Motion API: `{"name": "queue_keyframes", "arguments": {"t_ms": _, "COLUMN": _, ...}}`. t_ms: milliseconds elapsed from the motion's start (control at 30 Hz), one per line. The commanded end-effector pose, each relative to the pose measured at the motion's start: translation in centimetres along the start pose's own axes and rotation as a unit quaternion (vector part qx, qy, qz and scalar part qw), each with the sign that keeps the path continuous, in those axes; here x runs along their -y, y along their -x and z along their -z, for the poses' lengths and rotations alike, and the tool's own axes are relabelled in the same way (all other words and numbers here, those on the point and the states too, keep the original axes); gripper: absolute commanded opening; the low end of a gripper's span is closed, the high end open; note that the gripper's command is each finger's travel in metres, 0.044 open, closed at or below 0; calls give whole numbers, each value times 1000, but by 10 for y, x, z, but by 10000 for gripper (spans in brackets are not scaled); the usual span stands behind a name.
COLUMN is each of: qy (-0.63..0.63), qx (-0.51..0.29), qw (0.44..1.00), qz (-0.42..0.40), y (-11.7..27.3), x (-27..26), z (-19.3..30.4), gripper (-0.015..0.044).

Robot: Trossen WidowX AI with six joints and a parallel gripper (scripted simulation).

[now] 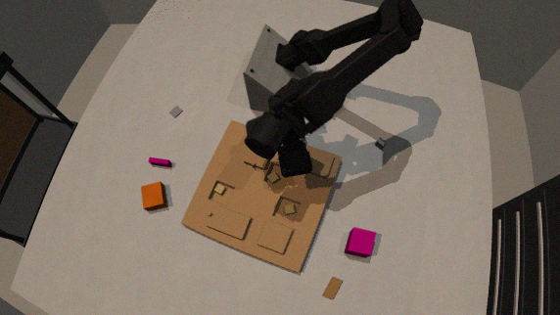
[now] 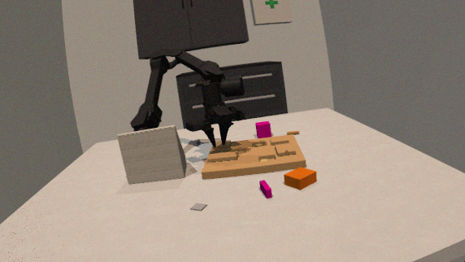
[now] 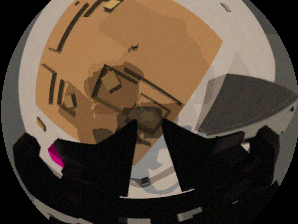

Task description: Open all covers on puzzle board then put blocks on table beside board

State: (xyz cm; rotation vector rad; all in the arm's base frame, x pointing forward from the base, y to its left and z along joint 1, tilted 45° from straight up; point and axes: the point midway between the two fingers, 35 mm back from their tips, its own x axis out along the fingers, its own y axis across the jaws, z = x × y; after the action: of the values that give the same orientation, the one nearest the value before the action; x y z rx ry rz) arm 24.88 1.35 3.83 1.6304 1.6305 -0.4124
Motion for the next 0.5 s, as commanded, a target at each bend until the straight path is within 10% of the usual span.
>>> {"name": "queue_keyframes", "arguments": {"t_ms": 0, "qy": -3, "qx": -2, "qw": 1000, "qz": -1, "y": -4, "x": 0, "z": 0, "gripper": 144}}
{"name": "queue_keyframes", "arguments": {"t_ms": 467, "qy": -3, "qx": -3, "qw": 1000, "qz": -1, "y": -18, "x": -1, "z": 1, "gripper": 144}}
